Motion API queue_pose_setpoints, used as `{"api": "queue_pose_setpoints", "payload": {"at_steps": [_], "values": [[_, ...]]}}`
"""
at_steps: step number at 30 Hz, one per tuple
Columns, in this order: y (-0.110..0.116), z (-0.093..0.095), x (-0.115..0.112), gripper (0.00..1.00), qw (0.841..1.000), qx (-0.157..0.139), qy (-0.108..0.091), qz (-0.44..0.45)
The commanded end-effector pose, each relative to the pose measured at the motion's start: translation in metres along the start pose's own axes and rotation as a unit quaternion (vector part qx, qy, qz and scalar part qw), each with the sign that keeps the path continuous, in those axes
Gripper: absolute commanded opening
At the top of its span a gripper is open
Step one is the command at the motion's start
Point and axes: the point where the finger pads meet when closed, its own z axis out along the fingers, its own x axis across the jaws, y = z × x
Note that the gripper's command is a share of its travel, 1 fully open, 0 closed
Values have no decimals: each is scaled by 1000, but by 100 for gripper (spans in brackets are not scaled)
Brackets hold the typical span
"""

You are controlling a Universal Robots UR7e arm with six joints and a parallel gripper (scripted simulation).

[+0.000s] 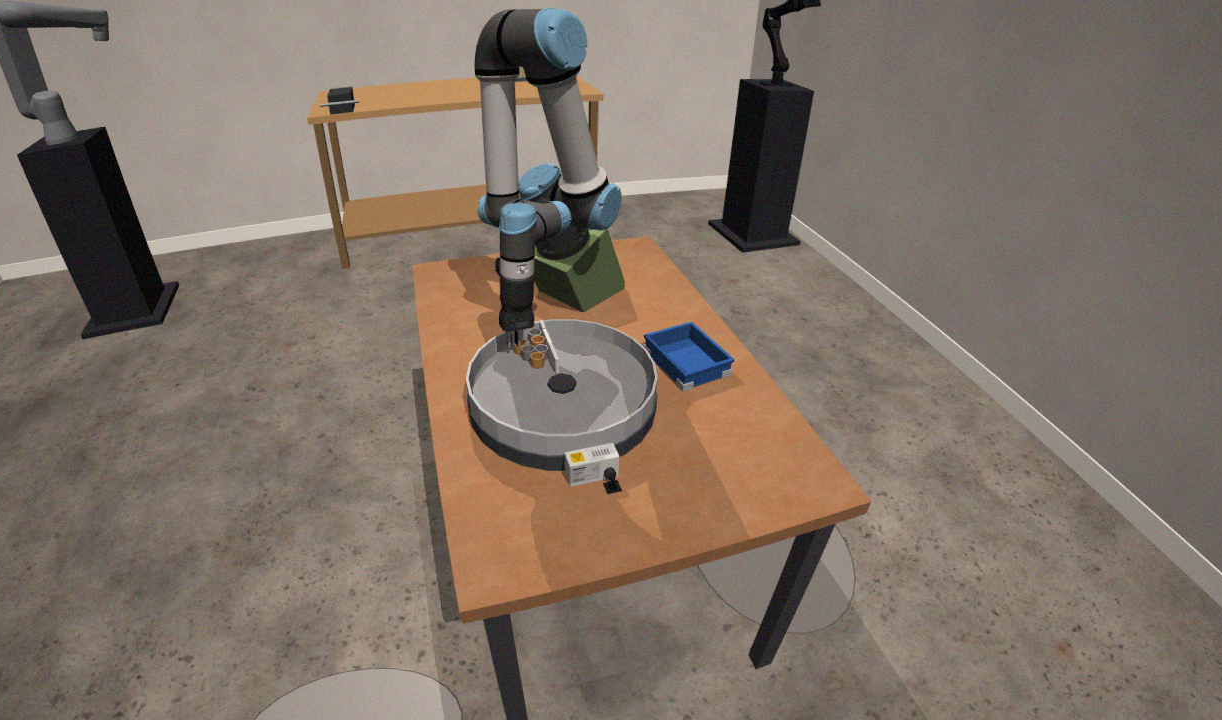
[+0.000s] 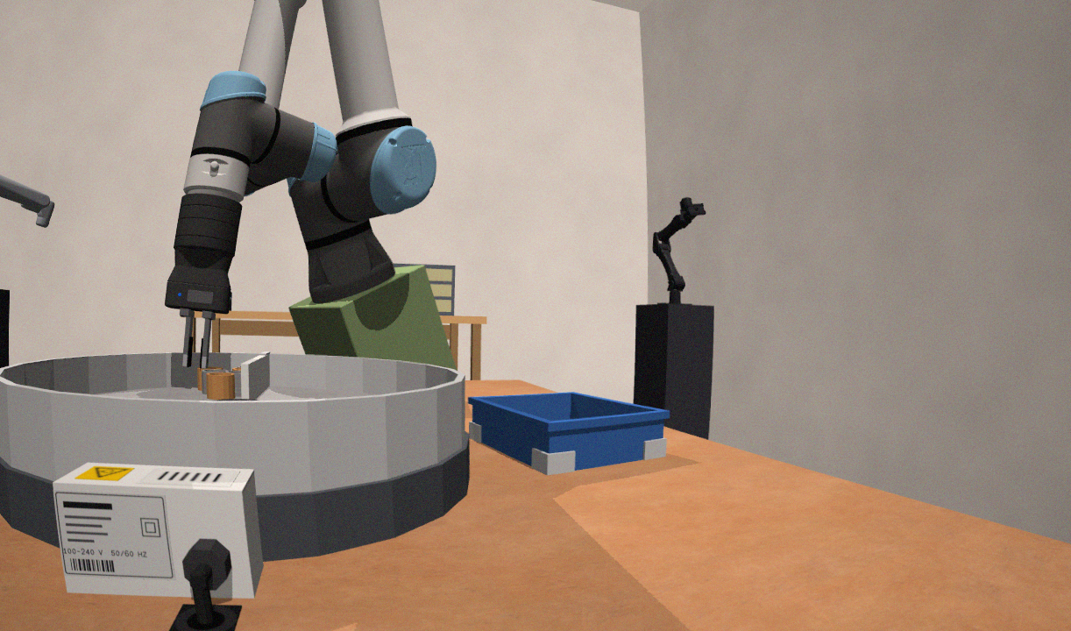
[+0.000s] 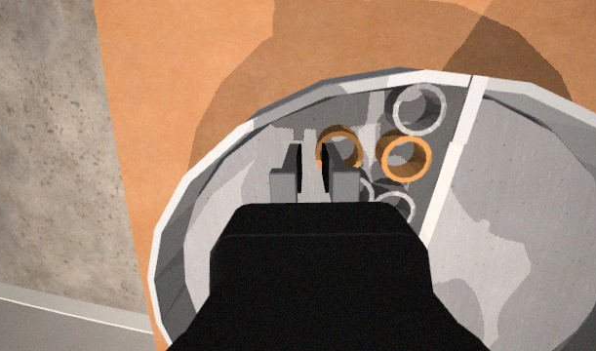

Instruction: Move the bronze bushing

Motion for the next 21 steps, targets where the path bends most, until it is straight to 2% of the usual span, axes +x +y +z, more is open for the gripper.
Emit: {"api": "queue_pose_setpoints", "payload": {"at_steps": [1, 10, 11, 21], "values": [[-1, 4, 2, 40, 1000, 5, 7, 0], [-1, 4, 2, 40, 1000, 5, 7, 0], [1, 1, -1, 40, 1000, 0, 1, 0], [1, 4, 1, 40, 1000, 4, 7, 0]]}}
